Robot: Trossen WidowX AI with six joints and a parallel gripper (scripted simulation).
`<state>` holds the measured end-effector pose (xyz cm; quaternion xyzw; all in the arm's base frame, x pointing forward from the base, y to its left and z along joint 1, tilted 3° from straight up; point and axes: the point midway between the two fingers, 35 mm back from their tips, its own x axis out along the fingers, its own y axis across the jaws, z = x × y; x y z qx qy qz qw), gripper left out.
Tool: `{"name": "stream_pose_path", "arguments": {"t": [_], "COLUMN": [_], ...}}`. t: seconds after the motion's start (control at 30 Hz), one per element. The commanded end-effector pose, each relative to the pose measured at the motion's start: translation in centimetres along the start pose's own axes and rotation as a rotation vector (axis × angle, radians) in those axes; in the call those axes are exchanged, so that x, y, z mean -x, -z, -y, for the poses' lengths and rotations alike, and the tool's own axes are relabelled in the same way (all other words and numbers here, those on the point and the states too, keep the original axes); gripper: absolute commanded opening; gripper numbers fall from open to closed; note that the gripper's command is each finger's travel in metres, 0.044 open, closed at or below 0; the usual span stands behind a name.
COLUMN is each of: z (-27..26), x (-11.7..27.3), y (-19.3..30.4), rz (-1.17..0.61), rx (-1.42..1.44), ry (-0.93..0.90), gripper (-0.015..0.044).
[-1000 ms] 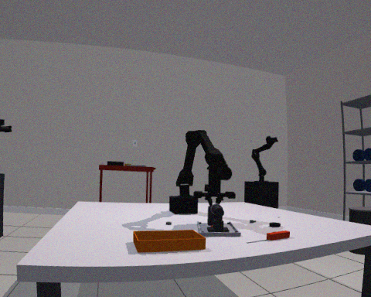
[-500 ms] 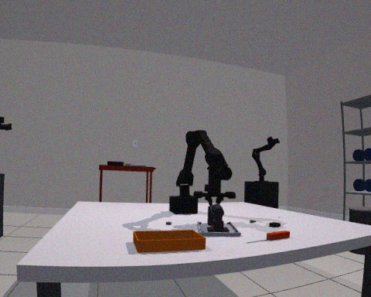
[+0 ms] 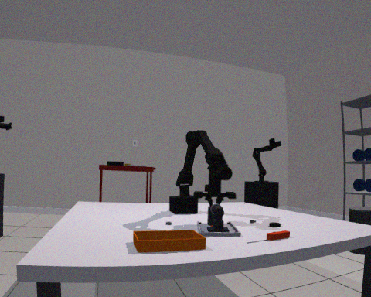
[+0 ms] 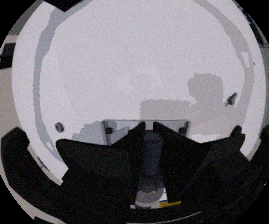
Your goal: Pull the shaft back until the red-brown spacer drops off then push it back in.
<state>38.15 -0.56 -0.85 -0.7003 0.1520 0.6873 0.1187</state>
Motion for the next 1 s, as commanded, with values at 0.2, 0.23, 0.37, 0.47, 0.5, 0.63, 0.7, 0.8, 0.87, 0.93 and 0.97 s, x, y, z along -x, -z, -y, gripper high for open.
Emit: {"name": "stream_pose_path", "arguments": {"t": [0.2, 0.23, 0.37, 0.47, 0.5, 0.63, 0.7, 0.8, 0.87, 0.93, 0.97], "z": [-0.1, -0.1, -0.1, -0.1, 0.0, 0.0, 0.0, 0.0, 0.0, 0.0, 0.1], "x": [0.1, 0.1, 0.1, 0.1, 0.0, 0.0, 0.0, 0.0, 0.0, 0.8, 1.6], "y": [0.6, 0.6, 0.6, 0.6, 0.2, 0.2, 0.2, 0.2, 0.2, 0.2, 0.3], "rz": [-0.007, -0.007, -0.007, -0.007, 0.005, 0.005, 0.005, 0.005, 0.005, 0.004, 0.002], "rx": [0.0, 0.0, 0.0, 0.0, 0.0, 0.0, 0.0, 0.0, 0.0, 0.0, 0.0], "ry": [-0.002, -0.002, -0.002, -0.002, -0.002, -0.002, -0.002, -0.002, -0.002, -0.002, -0.002], "gripper": [0.0, 0.0, 0.0, 0.0, 0.0026, 0.0131, 0.0184, 0.0263, 0.0315, 0.0368, 0.0394]}}
